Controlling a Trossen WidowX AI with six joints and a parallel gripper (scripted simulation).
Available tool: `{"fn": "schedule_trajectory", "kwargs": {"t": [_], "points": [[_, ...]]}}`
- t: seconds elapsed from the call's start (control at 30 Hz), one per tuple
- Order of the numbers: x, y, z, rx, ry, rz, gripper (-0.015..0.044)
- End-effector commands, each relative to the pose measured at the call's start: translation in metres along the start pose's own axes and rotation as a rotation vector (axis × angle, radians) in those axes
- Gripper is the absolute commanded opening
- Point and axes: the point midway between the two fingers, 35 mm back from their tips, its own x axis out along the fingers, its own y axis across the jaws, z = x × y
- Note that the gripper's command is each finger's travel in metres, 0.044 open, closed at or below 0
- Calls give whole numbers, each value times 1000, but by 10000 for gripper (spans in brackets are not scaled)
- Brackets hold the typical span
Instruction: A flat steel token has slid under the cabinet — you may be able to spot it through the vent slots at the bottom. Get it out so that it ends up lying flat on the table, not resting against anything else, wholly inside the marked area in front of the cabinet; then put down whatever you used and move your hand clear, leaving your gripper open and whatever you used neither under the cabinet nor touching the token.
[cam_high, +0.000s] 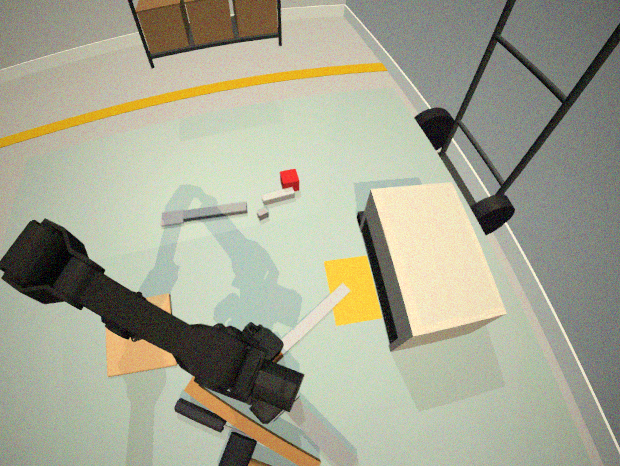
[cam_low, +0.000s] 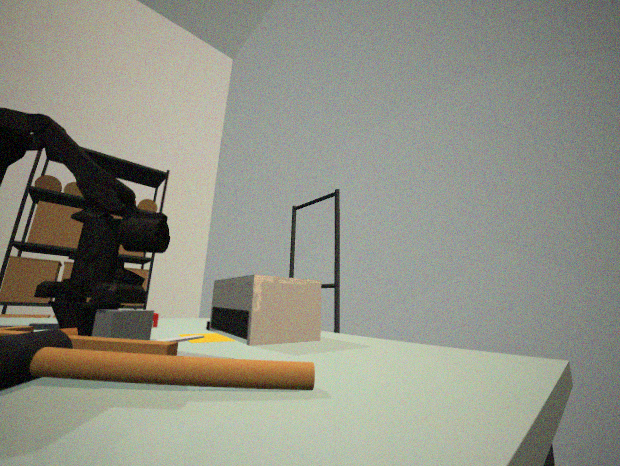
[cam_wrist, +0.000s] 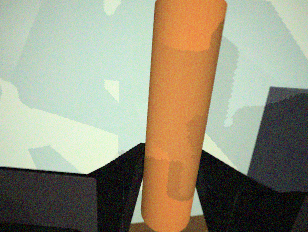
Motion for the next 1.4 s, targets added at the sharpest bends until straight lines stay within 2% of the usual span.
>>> {"fn": "schedule_trajectory", "kwargs": {"t": [0.0,0.53,1.37], "points": [[-2,-5,-3,-1,-1,-7,0],[-2,-12,-13,12,0,-7,0],[-2,-12,-14,208,-1,-8,0]]}}
